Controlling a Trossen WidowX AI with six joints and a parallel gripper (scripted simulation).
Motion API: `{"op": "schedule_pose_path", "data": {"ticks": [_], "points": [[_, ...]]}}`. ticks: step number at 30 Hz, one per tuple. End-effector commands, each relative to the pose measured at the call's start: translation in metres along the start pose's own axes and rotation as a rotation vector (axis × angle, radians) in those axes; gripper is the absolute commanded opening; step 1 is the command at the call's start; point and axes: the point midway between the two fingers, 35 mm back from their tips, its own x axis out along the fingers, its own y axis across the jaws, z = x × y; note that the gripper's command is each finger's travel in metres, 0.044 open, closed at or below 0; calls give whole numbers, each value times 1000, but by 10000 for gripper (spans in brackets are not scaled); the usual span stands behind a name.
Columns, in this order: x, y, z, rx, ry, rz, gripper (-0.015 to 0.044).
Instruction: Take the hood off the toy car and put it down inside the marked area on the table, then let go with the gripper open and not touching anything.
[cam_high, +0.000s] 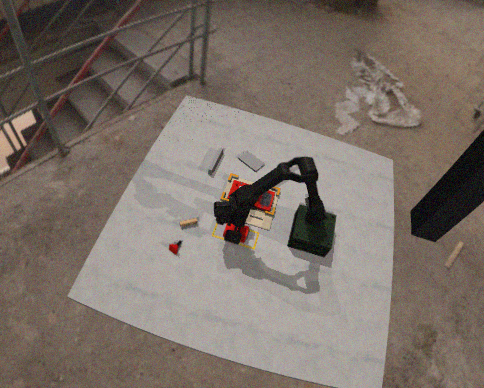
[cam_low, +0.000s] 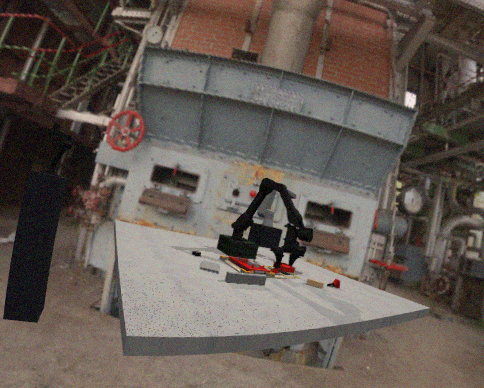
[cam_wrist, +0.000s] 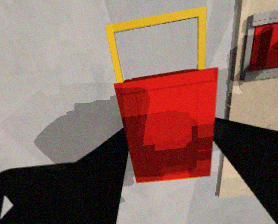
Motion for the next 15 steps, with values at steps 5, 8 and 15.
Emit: {"op": "schedule_pose_path", "data": {"ticks": [5,8,15], "points": [[5,-1,-1,1,2,-4,0],[6,-1,-1,1,2,-4,0],[10,-1,-1,1,2,-4,0]]}}
